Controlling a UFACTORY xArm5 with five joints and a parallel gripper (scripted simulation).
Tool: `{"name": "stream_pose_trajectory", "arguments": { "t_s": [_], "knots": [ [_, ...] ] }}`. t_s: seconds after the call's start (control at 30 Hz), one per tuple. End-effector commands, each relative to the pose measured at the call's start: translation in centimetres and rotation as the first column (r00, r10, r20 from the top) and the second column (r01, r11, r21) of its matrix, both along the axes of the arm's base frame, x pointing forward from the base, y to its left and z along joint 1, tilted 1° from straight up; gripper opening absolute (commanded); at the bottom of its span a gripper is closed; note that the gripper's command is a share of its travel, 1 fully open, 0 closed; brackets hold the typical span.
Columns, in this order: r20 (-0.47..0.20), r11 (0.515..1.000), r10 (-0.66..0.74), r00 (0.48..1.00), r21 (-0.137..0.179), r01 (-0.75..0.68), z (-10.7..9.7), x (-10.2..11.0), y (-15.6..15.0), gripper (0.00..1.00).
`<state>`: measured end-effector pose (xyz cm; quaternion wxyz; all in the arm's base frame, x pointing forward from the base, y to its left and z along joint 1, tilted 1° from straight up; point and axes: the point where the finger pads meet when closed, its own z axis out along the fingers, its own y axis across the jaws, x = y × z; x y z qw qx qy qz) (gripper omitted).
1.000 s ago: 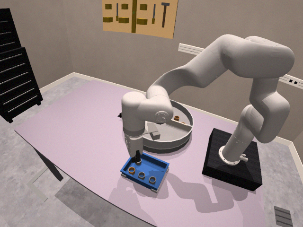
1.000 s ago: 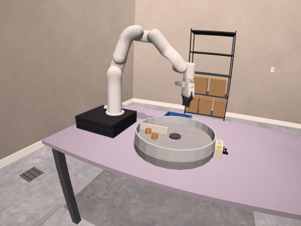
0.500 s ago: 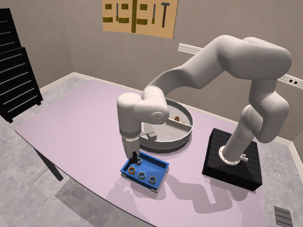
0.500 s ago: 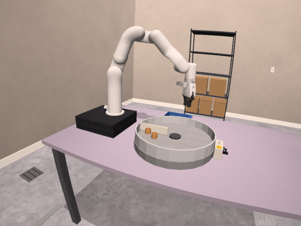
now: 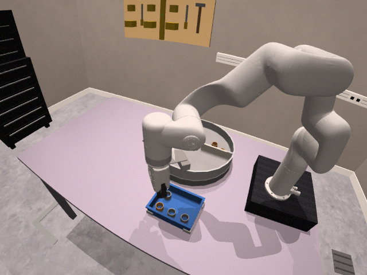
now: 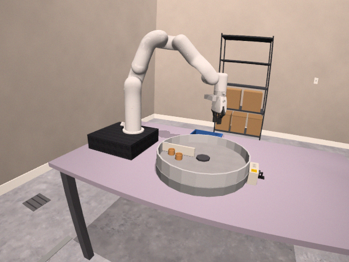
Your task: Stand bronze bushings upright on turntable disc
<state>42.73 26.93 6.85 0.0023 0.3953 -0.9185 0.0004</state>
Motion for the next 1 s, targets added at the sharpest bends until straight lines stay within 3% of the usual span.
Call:
{"name": "stream_pose_trajectory", "arguments": {
  "t_s": [0.0,0.53,0.97],
  "knots": [
    [0.003,1.000,0.000,1.000,0.002,0.000,0.2,0.0,-0.1,0.41],
    [0.003,1.000,0.000,1.000,0.002,0.000,-0.2,0.0,-0.1,0.41],
    [0.003,1.000,0.000,1.000,0.002,0.000,-4.6,0.0,-0.1,0.41]
  ]
}}
